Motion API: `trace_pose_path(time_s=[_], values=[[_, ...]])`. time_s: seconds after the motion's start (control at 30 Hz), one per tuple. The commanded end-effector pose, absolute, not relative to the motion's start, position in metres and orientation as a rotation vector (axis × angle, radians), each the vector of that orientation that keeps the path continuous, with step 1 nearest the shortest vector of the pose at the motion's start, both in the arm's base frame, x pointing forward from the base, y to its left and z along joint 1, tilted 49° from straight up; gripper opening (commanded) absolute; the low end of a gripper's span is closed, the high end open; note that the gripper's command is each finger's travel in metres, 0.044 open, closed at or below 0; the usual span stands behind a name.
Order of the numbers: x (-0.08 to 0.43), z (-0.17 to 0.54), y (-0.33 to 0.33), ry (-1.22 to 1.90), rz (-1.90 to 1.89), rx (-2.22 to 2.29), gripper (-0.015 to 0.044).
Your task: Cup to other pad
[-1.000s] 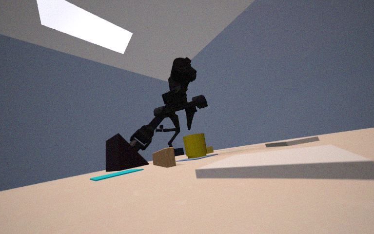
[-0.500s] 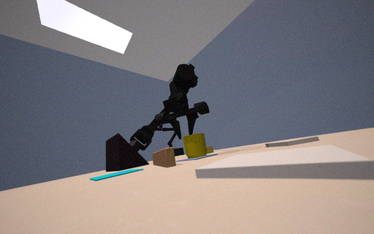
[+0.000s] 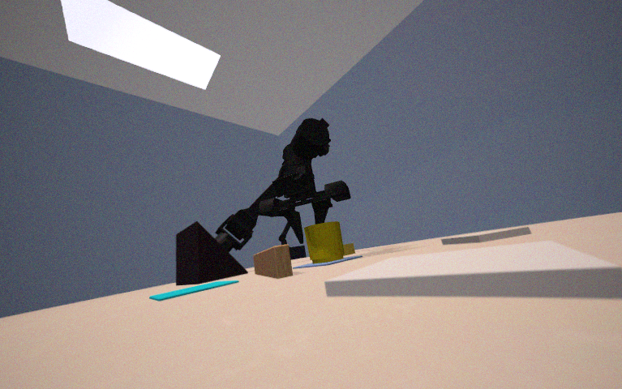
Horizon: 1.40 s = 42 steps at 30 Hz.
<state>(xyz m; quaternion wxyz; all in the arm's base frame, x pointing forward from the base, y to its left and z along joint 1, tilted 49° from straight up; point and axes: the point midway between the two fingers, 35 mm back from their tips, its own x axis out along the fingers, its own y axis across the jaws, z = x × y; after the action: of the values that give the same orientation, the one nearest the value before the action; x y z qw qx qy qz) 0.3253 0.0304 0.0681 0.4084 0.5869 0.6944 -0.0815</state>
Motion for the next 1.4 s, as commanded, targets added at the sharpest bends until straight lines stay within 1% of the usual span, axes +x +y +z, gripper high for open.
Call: trace_pose_path(time_s=[0.0, 0.33, 1.17, 1.37], values=[[0.3228, 0.0626, 0.0377, 1.758, -0.206, 1.487, 0.0167], [0.3225, 0.0612, 0.0396, 1.758, -0.205, 1.487, 0.0167], [0.324, 0.0622, 0.0381, 1.753, -0.204, 1.479, 0.0], [0.3247, 0.0687, 0.0299, 1.753, -0.206, 1.479, 0.0]])
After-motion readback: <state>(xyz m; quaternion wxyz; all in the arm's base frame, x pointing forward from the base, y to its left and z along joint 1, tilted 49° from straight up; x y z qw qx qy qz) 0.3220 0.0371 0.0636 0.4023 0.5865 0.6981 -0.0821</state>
